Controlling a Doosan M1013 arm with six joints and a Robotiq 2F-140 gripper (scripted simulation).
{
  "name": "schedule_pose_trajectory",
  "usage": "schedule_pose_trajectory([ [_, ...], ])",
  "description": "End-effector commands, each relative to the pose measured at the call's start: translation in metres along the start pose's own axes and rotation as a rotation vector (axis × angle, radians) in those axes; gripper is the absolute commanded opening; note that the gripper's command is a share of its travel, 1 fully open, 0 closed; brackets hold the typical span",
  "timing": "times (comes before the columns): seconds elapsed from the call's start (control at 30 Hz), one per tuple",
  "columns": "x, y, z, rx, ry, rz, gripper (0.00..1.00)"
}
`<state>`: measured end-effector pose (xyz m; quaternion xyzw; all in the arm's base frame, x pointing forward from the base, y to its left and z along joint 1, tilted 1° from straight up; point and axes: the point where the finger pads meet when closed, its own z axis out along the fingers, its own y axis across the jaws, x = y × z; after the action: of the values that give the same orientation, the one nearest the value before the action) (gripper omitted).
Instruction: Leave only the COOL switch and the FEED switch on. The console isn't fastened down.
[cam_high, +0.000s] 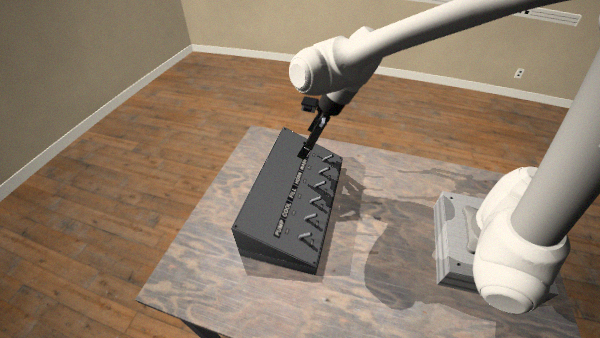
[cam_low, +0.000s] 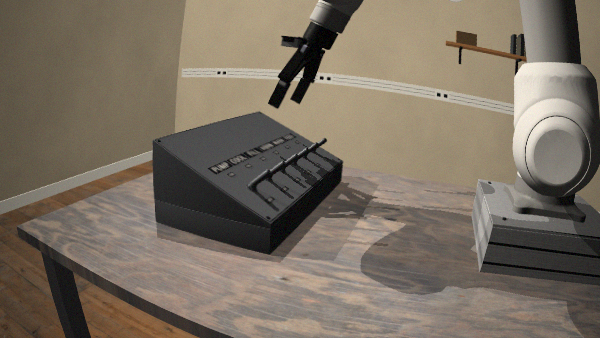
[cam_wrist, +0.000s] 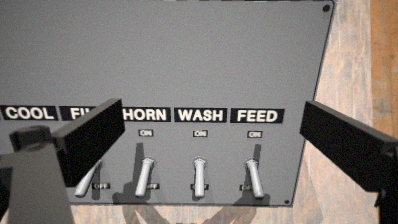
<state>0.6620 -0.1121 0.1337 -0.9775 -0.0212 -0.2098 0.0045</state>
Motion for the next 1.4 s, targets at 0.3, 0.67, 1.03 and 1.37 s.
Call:
schedule_pose_trajectory([
  [0.3, 0.001, 0.0, 0.0, 0.0, 0.001, 0.0, 1.0],
  [0.67, 0.001, 0.0, 0.0, 0.0, 0.001, 0.0, 1.0],
  [1.03, 0.001, 0.018, 0.0, 0.0, 0.001, 0.0, 1.0],
  [1.37, 0.001, 0.046, 0.0, 0.0, 0.001, 0.0, 1.0],
])
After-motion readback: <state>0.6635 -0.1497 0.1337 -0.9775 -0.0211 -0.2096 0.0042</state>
